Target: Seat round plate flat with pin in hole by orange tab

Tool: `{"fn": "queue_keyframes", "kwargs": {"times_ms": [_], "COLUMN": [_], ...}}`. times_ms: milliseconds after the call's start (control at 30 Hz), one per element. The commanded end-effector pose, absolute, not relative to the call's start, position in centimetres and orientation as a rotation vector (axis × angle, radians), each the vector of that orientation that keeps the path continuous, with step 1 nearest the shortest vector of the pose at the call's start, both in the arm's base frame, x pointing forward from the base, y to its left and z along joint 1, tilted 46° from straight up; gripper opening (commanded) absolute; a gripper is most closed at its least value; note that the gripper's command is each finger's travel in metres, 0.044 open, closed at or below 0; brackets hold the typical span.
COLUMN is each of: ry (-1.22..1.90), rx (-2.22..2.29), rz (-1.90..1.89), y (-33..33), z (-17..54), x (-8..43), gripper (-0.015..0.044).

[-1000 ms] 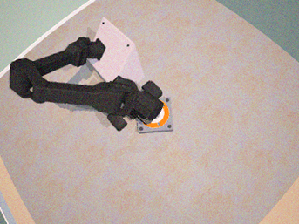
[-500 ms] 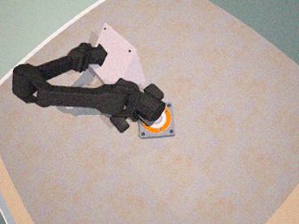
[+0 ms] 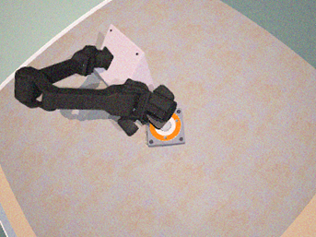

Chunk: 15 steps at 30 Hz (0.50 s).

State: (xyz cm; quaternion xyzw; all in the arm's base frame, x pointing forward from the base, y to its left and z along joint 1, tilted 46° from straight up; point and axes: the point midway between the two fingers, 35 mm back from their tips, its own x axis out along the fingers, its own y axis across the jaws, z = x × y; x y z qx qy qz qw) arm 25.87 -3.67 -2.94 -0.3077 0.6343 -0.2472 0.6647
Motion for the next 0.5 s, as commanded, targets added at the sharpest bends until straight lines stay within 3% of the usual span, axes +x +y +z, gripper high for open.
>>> {"fn": "queue_keyframes", "kwargs": {"times_ms": [0,467], "ry": [1.439,1.439], "rx": [-0.696,-0.695], "rz": [-0.553,-0.552], "y": [-3.27,-2.28], "z": [-3.43,-4.33], "x": [25.46,25.16], "gripper": [0.0000,0.0000]}}
